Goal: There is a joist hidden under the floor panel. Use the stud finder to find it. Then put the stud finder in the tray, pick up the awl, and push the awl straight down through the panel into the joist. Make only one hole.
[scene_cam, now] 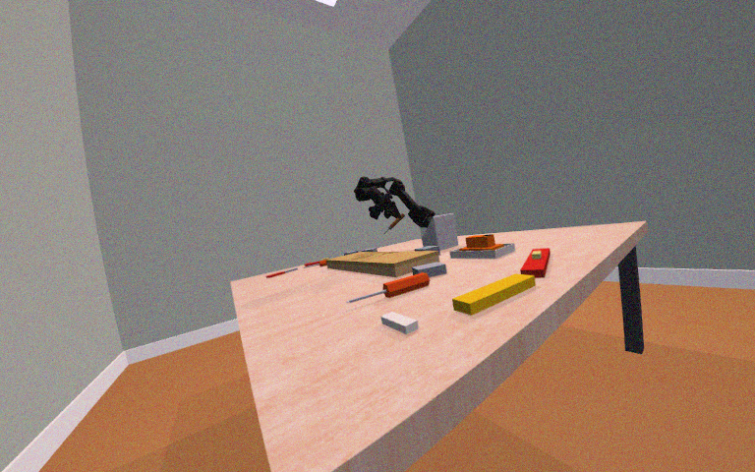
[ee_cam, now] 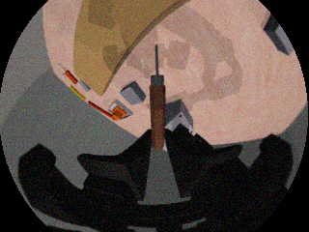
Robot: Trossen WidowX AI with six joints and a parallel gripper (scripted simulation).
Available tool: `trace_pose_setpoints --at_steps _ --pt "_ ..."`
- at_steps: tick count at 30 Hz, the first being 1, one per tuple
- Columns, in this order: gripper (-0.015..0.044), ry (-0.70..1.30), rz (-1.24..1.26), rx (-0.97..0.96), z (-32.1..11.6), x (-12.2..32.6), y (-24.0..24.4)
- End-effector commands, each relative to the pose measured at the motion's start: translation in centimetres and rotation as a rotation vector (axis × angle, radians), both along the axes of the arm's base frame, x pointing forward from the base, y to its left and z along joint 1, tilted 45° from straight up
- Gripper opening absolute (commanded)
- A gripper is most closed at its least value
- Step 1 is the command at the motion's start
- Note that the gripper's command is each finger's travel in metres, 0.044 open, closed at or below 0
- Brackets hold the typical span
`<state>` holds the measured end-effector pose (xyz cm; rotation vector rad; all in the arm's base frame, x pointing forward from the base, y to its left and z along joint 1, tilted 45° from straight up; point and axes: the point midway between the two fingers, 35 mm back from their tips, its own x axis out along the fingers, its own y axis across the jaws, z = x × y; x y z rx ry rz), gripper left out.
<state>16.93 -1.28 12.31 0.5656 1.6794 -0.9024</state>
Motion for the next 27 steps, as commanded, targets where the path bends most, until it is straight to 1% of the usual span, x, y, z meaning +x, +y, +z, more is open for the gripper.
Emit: trace_pose_setpoints --at_steps 1,8,16,19,20,21,27 --pt "0.0000 -0.053 -0.188 0.096 0.7 1.5 1.0" --pt "0.0000 -0.122 -0.537 0.285 2.7 4.6 2.1" --pt "0.0000 -0.164 -0.896 0.519 6.1 8.3 2.2" --pt "0.0000 -0.165 -0.924 0.540 6.4 8.6 2.2" --pt "0.0000 -0.165 -0.875 0.494 5.7 8.1 2.0" --pt "0.0000 -0.165 -0.875 0.493 5.5 8.3 2.1" --pt "0.0000 -0.171 -0.878 0.482 2.9 11.5 2.7"
